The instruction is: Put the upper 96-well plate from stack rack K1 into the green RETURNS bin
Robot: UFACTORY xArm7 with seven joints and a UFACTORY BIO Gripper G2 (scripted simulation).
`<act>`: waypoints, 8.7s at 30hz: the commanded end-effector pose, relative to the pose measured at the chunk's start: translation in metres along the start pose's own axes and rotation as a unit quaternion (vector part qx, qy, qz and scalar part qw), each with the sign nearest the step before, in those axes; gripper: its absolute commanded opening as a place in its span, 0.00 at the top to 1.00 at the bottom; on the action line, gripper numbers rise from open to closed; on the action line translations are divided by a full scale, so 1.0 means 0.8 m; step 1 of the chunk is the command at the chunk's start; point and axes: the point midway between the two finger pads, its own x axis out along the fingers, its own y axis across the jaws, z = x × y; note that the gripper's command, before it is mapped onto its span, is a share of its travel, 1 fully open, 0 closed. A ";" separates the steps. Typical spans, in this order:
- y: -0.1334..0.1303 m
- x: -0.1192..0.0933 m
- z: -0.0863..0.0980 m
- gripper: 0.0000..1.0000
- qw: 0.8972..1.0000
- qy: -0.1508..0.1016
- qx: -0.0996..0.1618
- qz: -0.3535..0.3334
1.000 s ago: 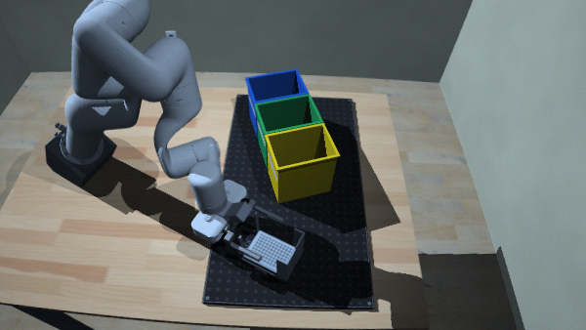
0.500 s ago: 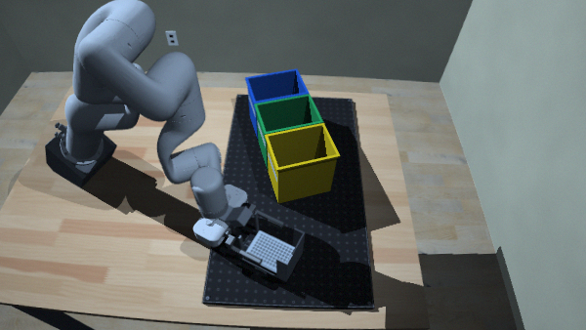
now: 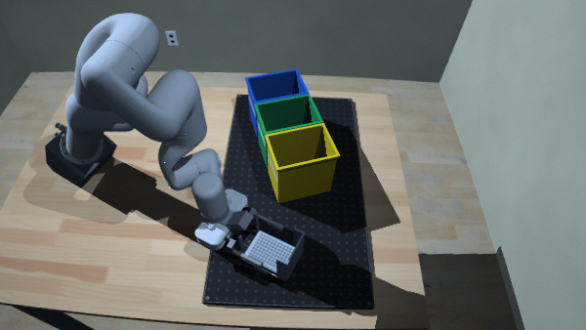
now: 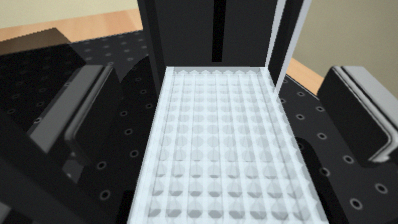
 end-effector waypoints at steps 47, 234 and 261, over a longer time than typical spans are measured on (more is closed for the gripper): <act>-0.003 0.002 -0.030 0.63 1.000 -0.004 -0.003 -0.010; -0.001 0.002 -0.006 1.00 1.000 -0.004 -0.004 -0.003; -0.001 0.003 0.035 1.00 1.000 -0.004 -0.005 -0.003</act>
